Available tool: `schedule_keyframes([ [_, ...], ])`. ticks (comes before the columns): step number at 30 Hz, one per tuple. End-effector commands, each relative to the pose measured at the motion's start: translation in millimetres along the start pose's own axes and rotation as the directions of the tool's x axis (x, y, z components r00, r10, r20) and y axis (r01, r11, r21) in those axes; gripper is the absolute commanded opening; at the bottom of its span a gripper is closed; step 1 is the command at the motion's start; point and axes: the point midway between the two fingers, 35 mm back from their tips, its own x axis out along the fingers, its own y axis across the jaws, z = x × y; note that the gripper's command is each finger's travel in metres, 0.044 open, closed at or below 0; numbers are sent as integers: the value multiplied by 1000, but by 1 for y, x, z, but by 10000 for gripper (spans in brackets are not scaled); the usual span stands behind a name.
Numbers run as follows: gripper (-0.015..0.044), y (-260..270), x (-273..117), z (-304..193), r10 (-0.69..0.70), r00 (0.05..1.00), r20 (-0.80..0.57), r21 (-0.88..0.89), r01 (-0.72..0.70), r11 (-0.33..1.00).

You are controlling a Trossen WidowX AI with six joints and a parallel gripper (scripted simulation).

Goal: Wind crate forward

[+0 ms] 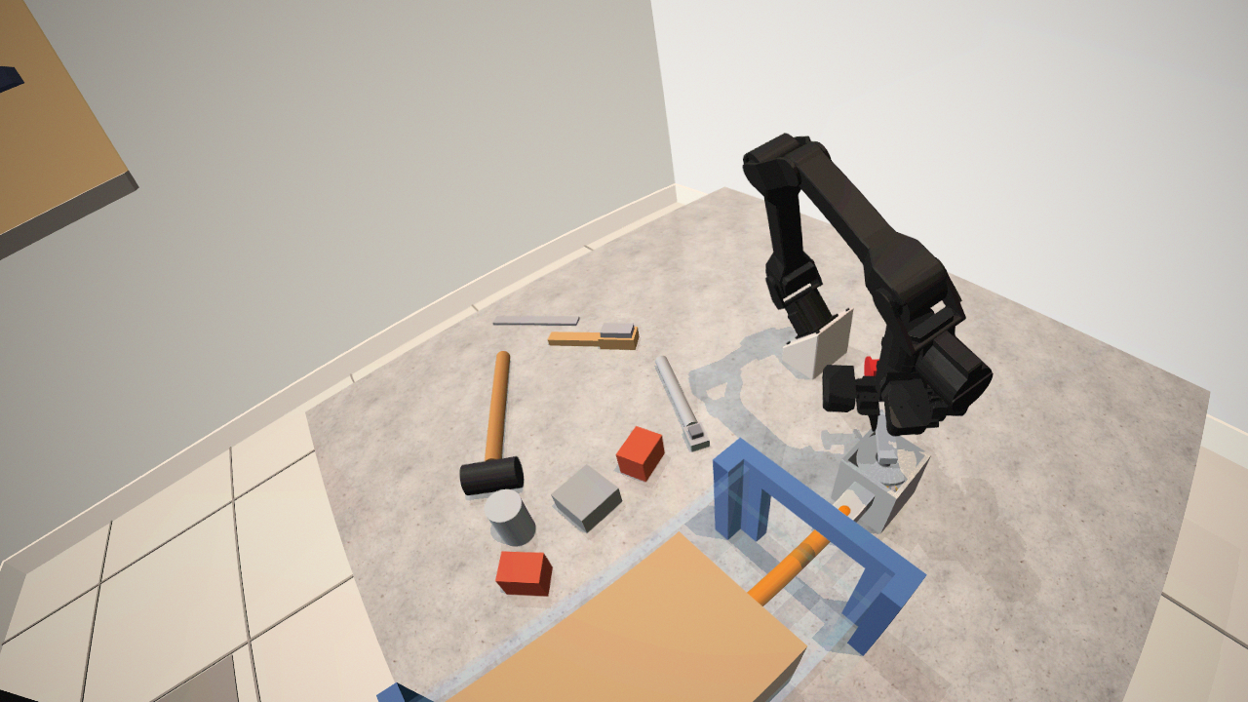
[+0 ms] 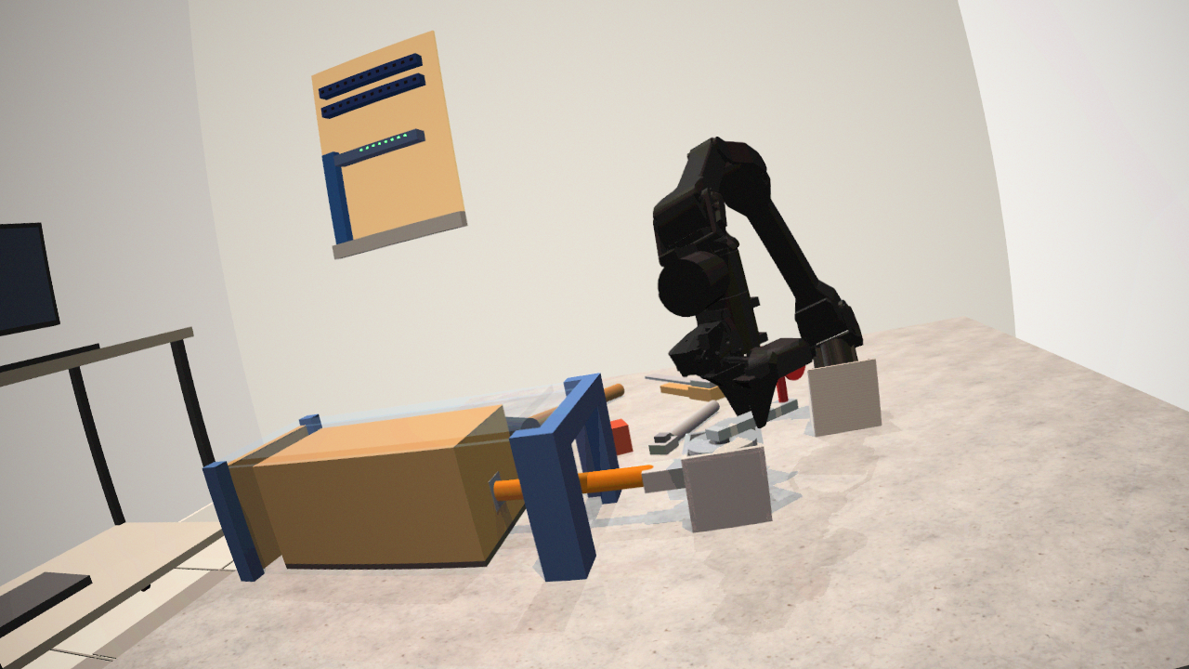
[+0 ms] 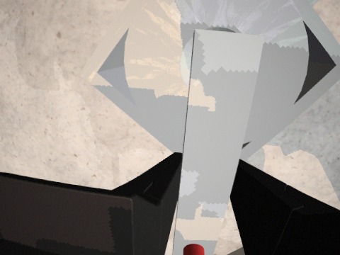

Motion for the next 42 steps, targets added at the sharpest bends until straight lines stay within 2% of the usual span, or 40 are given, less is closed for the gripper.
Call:
schedule_keyframes([
  [1, 0, 4, 4, 0, 7, 1000, -7, 57, -6, 998],
  [21, 0, 2, 4, 0, 4, 1000, -7, 24, -4, 1000],
  [42, 0, 6, 4, 0, 12, 1000, -5, 110, -11, 994],
])
